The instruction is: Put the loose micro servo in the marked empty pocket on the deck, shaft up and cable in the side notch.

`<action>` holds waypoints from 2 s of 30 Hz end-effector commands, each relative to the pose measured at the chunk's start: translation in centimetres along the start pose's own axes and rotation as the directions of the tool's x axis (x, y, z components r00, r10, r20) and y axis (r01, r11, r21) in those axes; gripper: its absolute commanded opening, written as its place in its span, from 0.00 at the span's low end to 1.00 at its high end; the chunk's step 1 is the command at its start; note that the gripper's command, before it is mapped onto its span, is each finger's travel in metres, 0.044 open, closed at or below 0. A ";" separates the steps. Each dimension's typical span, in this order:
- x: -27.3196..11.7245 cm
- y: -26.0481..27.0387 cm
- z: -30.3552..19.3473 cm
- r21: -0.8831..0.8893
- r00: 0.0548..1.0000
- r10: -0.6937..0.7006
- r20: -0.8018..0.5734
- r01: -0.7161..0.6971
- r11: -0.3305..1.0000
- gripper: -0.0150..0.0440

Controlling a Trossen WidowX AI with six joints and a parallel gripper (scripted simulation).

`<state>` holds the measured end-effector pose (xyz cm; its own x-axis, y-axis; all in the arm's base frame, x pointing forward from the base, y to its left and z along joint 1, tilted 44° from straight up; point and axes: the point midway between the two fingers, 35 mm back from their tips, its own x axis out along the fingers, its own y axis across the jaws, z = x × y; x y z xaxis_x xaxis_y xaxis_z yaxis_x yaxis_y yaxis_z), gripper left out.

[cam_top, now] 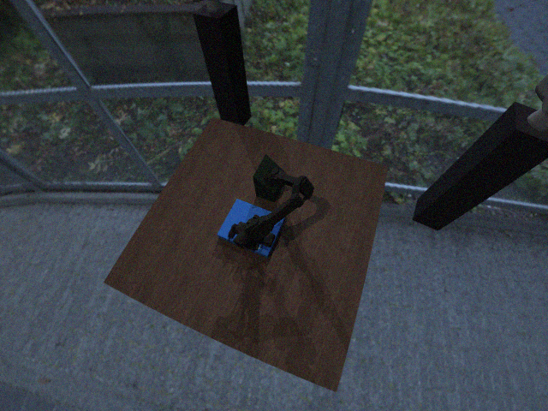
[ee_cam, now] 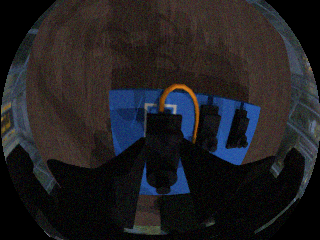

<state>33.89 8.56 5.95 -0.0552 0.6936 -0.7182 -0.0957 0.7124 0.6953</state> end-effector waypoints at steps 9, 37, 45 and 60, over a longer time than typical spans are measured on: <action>1.1 -0.1 0.0 0.009 1.000 0.004 0.002 -0.004 1.000 0.25; 2.6 -0.1 0.1 0.009 1.000 0.005 0.003 -0.005 1.000 0.25; 3.5 -0.1 0.1 0.009 1.000 0.005 0.003 -0.005 1.000 0.25; 5.1 -0.1 0.1 0.009 1.000 0.006 0.003 -0.006 1.000 0.25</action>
<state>33.72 11.98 2.45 -0.0568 0.6953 -0.7165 -0.0953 0.7106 0.6971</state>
